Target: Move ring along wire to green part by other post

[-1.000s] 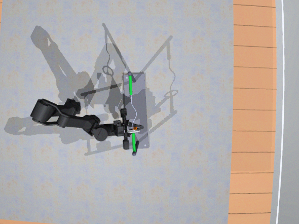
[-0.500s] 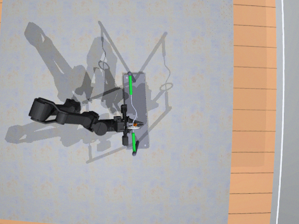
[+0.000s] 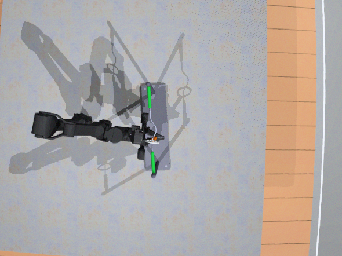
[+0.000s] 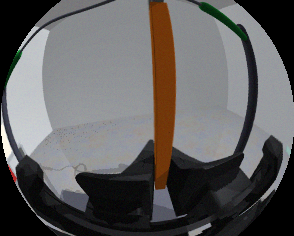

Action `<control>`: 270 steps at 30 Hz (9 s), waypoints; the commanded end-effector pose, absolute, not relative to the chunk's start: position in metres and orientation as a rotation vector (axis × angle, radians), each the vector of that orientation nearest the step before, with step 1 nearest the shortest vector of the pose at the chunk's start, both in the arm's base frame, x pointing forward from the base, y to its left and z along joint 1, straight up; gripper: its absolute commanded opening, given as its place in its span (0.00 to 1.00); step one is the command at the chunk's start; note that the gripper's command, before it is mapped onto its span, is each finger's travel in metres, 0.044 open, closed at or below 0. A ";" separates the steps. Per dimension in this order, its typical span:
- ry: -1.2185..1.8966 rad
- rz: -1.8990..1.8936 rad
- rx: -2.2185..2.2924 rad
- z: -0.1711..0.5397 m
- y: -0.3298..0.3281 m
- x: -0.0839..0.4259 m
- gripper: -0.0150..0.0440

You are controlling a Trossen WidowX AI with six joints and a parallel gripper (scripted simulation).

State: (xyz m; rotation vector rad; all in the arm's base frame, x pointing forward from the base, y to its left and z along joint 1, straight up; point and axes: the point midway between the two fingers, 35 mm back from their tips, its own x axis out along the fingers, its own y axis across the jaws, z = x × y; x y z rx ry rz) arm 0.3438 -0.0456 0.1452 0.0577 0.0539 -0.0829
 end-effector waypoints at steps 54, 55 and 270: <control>-0.042 0.357 -0.086 0.150 -0.004 0.366 0.00; -0.043 0.376 -0.092 0.150 -0.003 0.366 0.00; 0.214 0.189 -0.001 0.151 0.065 0.213 1.00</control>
